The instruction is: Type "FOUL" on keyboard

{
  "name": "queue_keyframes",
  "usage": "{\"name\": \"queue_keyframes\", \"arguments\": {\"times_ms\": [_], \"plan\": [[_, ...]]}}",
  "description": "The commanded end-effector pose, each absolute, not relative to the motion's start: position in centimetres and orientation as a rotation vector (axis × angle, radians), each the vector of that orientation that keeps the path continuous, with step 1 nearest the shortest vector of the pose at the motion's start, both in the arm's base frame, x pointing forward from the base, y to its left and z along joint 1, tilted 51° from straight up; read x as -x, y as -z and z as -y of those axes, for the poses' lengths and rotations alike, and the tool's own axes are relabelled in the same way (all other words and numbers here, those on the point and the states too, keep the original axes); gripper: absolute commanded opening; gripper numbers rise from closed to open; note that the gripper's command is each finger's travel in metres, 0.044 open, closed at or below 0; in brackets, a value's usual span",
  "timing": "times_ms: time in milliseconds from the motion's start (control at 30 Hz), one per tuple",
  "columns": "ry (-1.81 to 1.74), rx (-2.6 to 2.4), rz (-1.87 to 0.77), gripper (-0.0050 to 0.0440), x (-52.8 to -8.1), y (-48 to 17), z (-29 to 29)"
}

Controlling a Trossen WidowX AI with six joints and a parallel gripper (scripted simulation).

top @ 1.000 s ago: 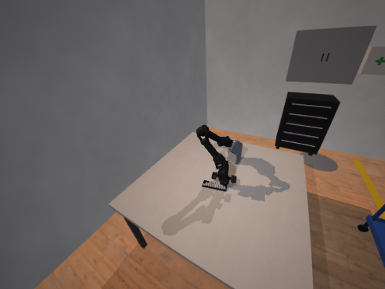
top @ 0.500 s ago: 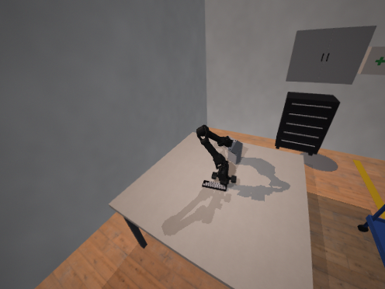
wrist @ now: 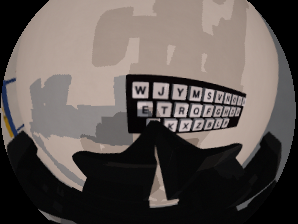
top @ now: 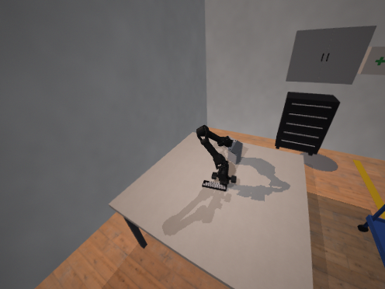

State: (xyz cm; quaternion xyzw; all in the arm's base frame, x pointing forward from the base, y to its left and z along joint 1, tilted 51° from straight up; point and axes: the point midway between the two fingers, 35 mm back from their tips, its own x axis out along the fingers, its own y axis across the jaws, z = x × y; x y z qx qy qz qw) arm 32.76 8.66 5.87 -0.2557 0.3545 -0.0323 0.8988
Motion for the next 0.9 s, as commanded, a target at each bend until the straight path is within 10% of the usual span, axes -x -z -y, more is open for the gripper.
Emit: {"name": "queue_keyframes", "arguments": {"times_ms": [0, 867], "plan": [[0.064, 0.531, -0.737, 0.0, -32.8, -5.7, -8.7], [0.064, 0.531, -0.736, 0.0, -30.2, -7.9, -9.5]]}}
